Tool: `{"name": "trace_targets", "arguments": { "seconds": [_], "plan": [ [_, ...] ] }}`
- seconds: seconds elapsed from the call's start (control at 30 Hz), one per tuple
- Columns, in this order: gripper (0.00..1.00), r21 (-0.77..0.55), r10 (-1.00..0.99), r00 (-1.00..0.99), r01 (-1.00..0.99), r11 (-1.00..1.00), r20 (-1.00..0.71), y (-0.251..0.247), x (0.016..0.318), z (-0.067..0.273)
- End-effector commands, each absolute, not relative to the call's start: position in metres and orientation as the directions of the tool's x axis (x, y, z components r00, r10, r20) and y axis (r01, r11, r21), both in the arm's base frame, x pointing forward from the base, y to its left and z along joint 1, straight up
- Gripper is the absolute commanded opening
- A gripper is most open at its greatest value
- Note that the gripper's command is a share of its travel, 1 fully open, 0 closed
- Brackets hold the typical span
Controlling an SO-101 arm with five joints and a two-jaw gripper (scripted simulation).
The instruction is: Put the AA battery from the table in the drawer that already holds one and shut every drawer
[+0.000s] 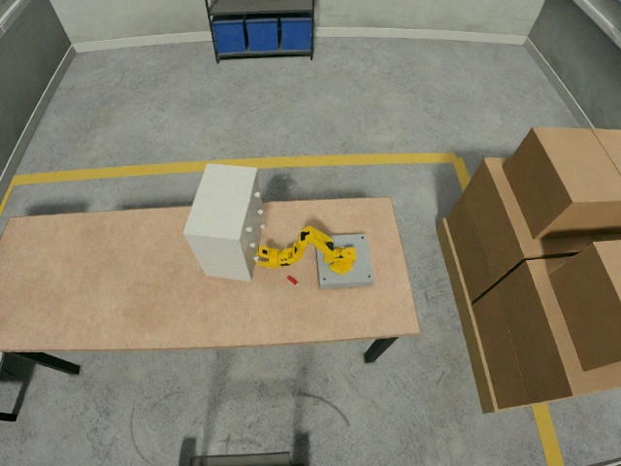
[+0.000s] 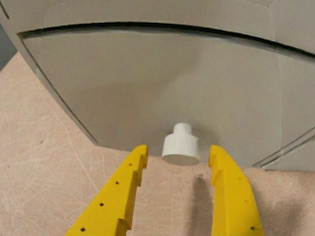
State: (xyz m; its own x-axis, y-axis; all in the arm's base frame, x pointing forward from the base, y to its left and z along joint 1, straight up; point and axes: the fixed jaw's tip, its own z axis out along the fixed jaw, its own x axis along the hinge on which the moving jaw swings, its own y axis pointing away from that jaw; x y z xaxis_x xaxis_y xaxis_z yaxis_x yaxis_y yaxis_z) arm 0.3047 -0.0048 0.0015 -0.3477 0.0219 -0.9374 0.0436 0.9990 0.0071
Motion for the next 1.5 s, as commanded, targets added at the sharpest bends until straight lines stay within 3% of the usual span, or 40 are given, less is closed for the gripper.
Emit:
{"name": "trace_targets", "arguments": {
  "seconds": [0.0,1.47],
  "plan": [
    [0.21,0.011,0.030,-0.344,0.055,0.998,-0.939,-0.0077,0.3058,0.0034],
    [0.21,0.011,0.029,-0.344,0.055,0.998,-0.939,-0.0077,0.3068,0.0075]
  ]
}}
